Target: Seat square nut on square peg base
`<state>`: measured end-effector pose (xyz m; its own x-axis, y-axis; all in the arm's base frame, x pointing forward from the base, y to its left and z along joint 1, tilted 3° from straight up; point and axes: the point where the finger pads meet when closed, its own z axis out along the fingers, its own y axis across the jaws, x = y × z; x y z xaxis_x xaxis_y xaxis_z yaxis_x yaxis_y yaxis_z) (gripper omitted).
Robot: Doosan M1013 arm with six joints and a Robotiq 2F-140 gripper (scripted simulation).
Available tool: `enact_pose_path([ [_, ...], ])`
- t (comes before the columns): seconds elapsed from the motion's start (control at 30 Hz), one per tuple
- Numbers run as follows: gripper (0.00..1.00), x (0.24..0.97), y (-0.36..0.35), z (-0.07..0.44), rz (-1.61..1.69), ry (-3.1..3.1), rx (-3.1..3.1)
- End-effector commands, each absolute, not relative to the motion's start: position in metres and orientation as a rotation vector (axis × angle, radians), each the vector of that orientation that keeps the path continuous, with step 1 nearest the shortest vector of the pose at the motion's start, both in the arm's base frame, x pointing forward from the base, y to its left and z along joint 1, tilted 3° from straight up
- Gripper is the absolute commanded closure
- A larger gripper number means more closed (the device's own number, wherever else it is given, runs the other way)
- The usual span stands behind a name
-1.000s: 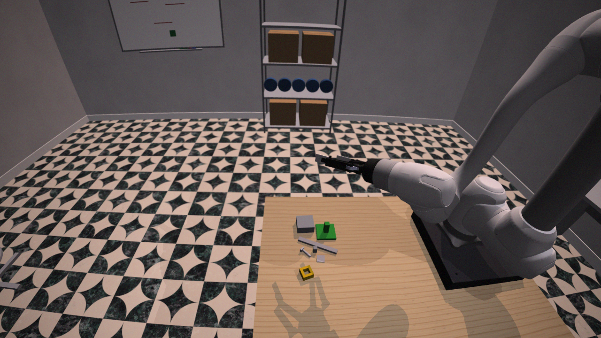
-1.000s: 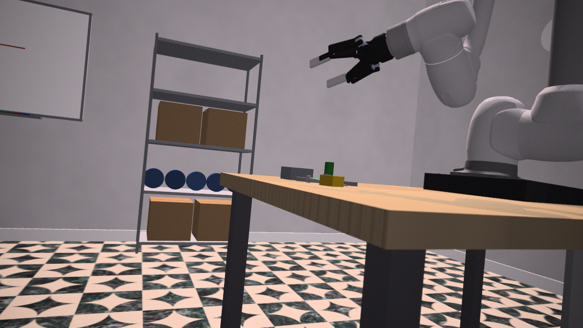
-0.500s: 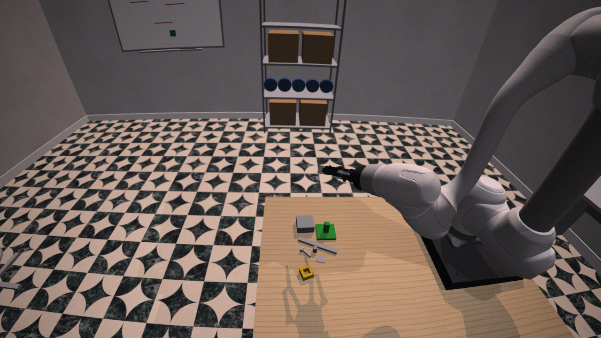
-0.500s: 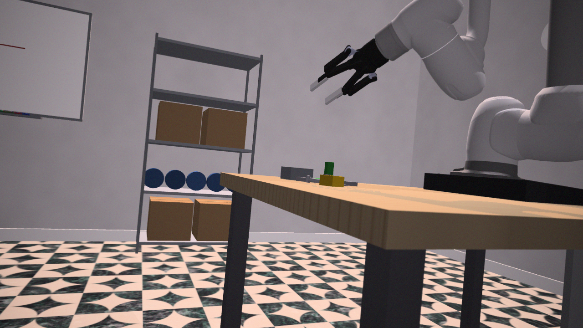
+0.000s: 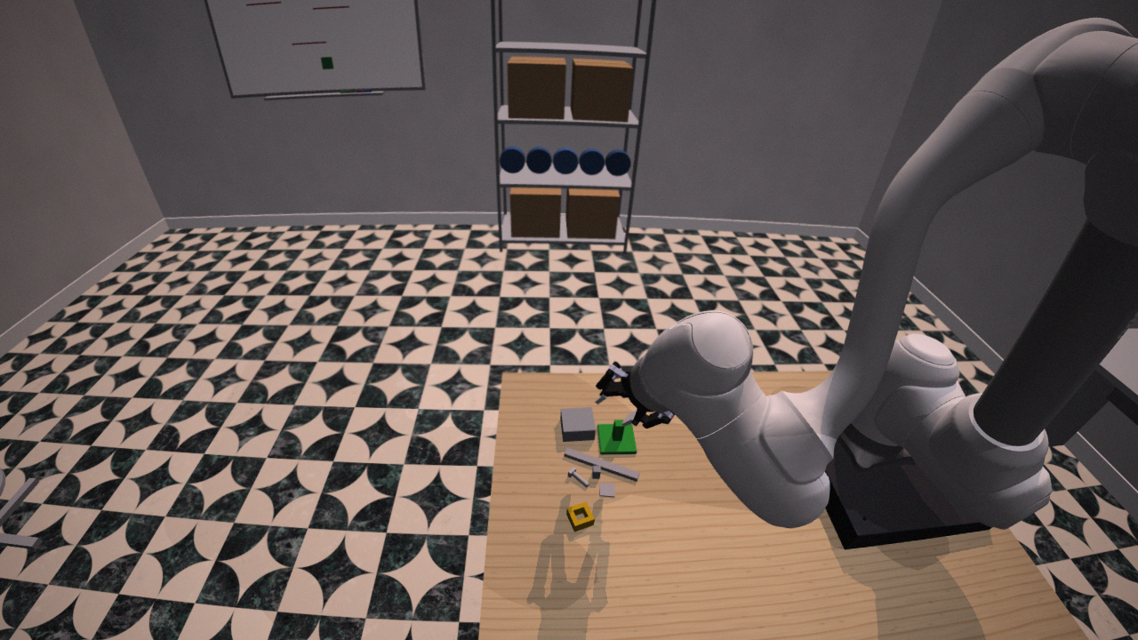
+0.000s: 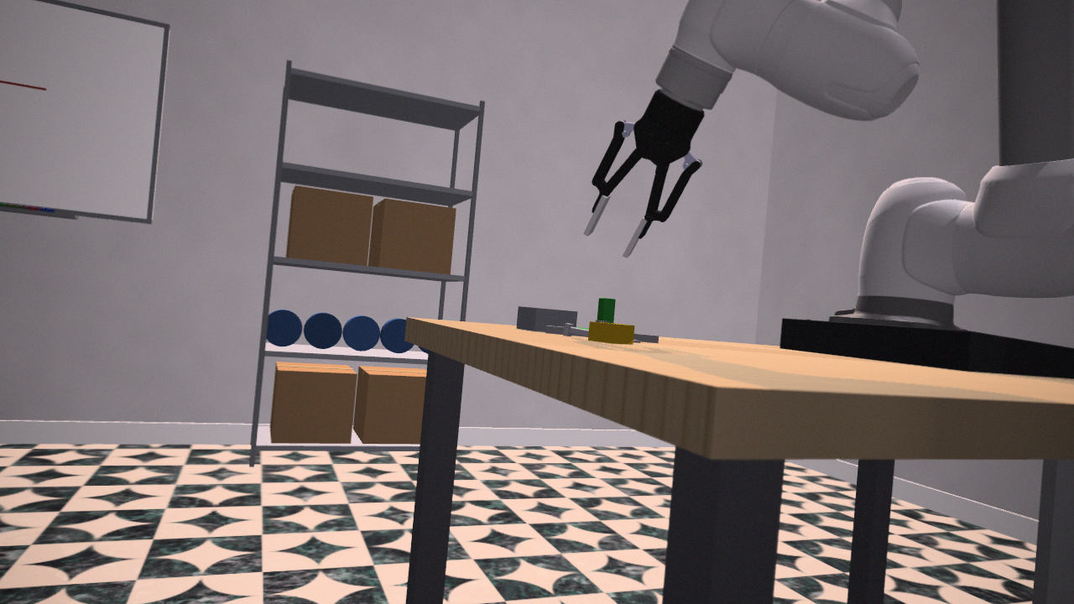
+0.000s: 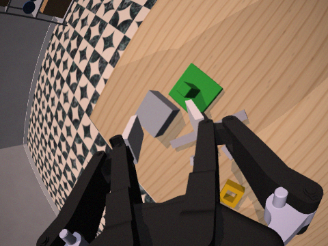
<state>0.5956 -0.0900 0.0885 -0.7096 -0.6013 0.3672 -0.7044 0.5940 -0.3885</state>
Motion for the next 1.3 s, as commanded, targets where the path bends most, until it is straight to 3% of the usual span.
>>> enact_pose_path([
  [0.0, 0.60, 0.617, -0.050, 0.061, 0.500, -2.824, 0.848],
  [0.37, 0.60, 0.675, 0.033, 0.037, 0.032, -3.067, 0.365],
  [1.27, 0.60, 0.684, 0.043, 0.022, -0.020, -3.083, 0.310],
])
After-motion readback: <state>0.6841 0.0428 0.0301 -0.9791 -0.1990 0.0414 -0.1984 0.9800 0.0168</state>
